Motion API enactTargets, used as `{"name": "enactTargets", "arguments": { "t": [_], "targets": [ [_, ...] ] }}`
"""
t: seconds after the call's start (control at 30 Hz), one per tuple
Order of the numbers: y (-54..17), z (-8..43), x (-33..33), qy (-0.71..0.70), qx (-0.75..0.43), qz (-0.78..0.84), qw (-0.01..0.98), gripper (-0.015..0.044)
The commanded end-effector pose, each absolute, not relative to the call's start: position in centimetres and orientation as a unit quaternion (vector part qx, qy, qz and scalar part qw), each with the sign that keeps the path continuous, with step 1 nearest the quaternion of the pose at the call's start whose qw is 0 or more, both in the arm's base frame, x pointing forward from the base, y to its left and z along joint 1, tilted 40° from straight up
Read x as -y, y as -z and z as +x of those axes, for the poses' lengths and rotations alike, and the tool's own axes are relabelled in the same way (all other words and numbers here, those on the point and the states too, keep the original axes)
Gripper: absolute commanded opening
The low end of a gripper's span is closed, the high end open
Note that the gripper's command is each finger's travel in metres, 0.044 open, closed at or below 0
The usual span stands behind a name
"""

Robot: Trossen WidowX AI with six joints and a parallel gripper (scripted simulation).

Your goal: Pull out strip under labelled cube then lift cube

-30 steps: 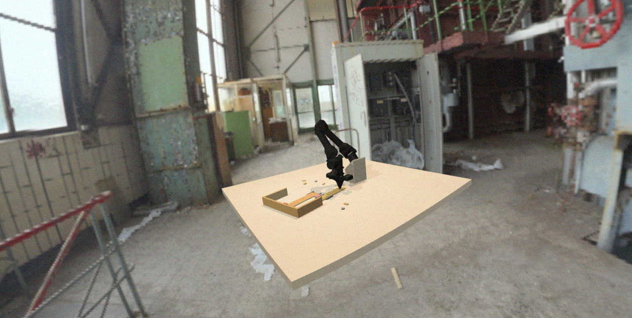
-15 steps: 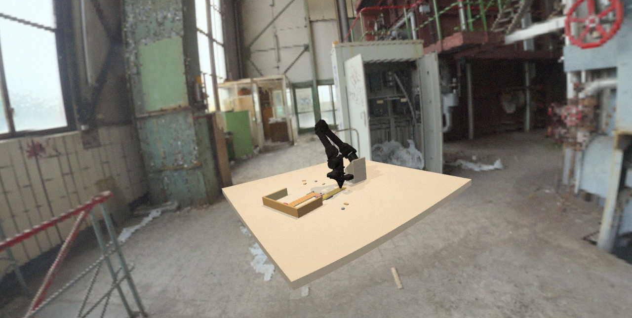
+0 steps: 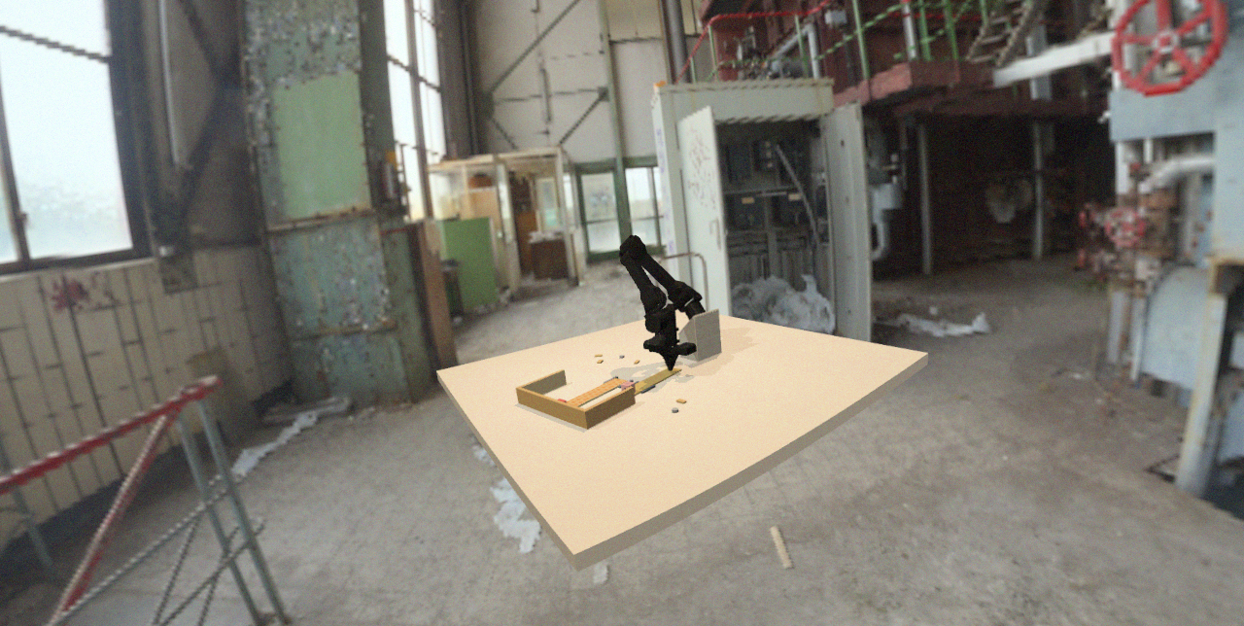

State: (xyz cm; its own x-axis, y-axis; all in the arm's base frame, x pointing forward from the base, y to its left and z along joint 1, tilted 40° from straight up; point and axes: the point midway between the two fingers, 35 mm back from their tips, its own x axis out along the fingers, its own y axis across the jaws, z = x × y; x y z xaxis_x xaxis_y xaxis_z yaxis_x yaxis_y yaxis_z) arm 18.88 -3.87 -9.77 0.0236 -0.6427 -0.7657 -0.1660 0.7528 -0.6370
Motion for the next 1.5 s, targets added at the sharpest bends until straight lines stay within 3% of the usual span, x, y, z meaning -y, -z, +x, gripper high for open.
{"name": "enactTargets", "arguments": {
  "t": [0.0,0.67,1.23,1.47],
  "targets": [
    [9.9,17.6,4.3,0.185,-0.687,-0.299,0.636,0.0],
    [6.5,18.9,1.2,0.184,-0.687,-0.298,0.637,0.0],
    [7.0,24.9,0.0,0.163,-0.691,-0.317,0.629,0.044],
    [7.0,27.2,-0.5,0.163,-0.69,-0.317,0.63,0.044]
  ]
}}
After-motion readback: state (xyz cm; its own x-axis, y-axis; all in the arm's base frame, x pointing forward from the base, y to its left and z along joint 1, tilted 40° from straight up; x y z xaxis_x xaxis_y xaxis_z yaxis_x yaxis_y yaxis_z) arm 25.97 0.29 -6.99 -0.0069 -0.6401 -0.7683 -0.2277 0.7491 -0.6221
